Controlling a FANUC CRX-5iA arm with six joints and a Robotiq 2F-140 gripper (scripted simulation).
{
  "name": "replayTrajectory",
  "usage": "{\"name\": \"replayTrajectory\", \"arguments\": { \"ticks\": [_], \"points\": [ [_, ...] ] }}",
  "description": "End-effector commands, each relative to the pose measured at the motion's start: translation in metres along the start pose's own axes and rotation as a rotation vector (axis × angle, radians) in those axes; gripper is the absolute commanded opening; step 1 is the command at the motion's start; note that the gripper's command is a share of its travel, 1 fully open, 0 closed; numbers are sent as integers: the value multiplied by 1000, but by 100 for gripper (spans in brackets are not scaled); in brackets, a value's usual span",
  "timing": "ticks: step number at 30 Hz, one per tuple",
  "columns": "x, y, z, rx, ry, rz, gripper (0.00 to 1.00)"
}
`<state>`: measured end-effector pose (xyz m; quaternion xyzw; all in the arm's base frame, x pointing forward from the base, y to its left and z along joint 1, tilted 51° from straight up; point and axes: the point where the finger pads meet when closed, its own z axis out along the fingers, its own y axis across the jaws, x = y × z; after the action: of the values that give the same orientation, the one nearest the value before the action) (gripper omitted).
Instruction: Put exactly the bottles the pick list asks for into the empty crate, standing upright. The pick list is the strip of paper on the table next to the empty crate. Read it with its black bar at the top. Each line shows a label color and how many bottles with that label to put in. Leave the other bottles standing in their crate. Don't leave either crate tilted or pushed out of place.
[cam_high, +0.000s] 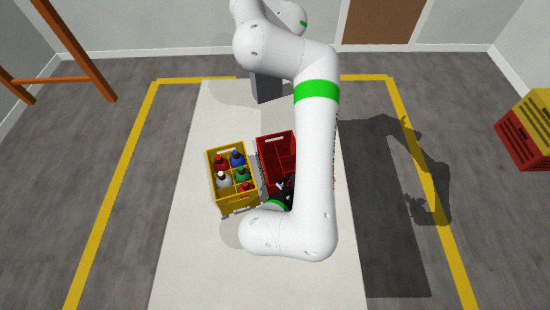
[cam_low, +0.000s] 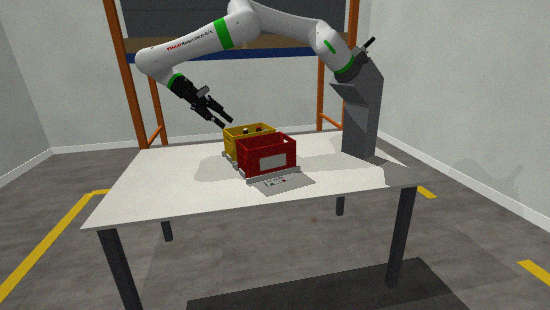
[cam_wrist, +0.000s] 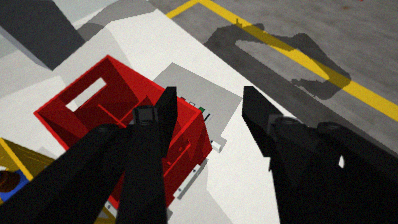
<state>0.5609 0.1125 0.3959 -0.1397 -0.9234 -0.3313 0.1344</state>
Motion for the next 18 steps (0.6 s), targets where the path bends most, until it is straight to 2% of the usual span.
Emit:
{"name": "replayTrajectory", "arguments": {
  "ticks": [1, 2, 5, 11, 14, 18],
  "points": [
    [7, 4, 11, 5, -6, -5, 44],
    [7, 4, 11, 5, -6, -5, 44],
    [16, 6, 23, 73, -5, -74, 44],
    [30, 11, 44, 73, -5, -74, 44],
    [39, 12, 55, 140, -4, -148, 44],
    [49, 12, 67, 143, -4, -150, 44]
  ]
}}
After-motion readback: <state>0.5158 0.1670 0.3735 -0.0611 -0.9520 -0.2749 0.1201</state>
